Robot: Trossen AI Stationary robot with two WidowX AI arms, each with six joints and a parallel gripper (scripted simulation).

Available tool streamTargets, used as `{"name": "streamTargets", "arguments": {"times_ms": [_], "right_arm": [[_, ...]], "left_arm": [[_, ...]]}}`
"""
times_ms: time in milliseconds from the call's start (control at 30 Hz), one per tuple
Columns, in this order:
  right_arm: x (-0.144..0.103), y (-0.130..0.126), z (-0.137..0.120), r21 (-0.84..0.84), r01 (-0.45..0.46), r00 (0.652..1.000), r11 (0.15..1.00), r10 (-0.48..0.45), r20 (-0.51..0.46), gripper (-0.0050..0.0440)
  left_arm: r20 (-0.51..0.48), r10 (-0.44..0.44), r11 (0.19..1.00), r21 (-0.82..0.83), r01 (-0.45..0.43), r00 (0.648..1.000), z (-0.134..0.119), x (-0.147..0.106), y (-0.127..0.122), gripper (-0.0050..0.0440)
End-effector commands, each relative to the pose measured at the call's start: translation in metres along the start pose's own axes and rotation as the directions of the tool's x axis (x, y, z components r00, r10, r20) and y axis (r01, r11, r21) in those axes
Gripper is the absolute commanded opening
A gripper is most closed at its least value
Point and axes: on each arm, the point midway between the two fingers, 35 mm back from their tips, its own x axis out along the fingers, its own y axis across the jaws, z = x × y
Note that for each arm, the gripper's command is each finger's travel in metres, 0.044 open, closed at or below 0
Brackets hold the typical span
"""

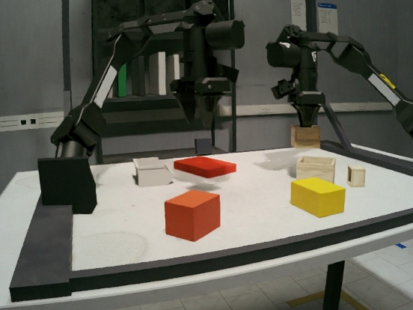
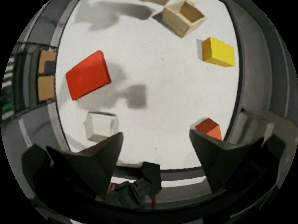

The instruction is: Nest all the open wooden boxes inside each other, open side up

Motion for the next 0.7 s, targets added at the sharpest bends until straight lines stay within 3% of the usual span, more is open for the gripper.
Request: {"name": "streamTargets", "arguments": {"times_ms": [0,433,667], "right_arm": [[-0.001,0.001,0.001,-0.008,0.003,1.0,1.0,-0.003,0.003,0.04],[-0.001,0.001,0.001,-0.008,0.003,1.0,1.0,-0.003,0.003,0.04],[0.001,0.002,-0.001,-0.002,-0.001,1.0,1.0,0.001,-0.006,0.04]], "left_arm": [[0.009,0.008,1.0,0.019,-0.009,1.0,0.002,-0.01,0.016,0.0264],[0.012,-0.021,0.999,0.047,0.021,1.0,-0.012,-0.022,0.074,0.0264],[0.015,-0.027,0.998,0.051,0.026,1.0,-0.014,-0.024,0.077,0.0264]]}}
